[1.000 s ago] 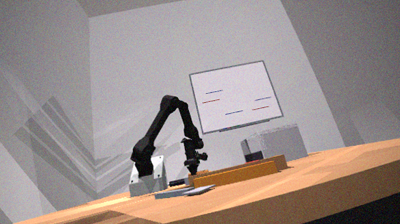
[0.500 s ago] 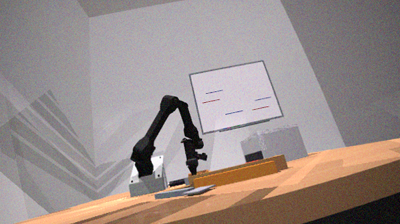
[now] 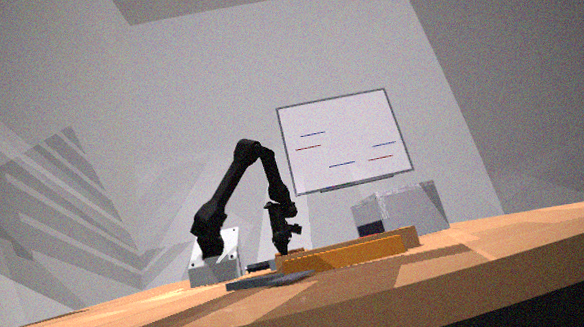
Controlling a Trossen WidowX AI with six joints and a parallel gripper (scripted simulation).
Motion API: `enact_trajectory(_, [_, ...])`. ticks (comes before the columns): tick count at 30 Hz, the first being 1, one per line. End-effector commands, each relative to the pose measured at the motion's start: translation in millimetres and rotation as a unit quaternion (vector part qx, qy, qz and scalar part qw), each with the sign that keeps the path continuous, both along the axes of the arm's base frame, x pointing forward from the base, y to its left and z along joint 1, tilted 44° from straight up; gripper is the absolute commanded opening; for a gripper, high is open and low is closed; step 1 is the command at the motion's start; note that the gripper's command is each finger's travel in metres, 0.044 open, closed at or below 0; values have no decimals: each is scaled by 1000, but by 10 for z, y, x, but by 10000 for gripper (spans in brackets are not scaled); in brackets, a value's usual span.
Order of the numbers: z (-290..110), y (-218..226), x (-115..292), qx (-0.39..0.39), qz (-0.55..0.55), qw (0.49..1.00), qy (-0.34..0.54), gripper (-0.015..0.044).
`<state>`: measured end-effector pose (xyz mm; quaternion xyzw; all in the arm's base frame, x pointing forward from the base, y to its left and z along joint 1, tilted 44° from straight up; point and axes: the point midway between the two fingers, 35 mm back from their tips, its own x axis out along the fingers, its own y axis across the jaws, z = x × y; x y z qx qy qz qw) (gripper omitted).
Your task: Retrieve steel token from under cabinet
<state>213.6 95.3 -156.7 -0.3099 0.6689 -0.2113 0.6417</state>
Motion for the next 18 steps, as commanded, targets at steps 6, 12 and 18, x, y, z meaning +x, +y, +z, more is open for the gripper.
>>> enact_trajectory(6, [-3,6,1,0,27,999,24,0])
enact_trajectory(12, [-4,7,1,-1,45,998,41,0])
enact_trajectory(18, [-5,8,1,-1,62,996,57,0])
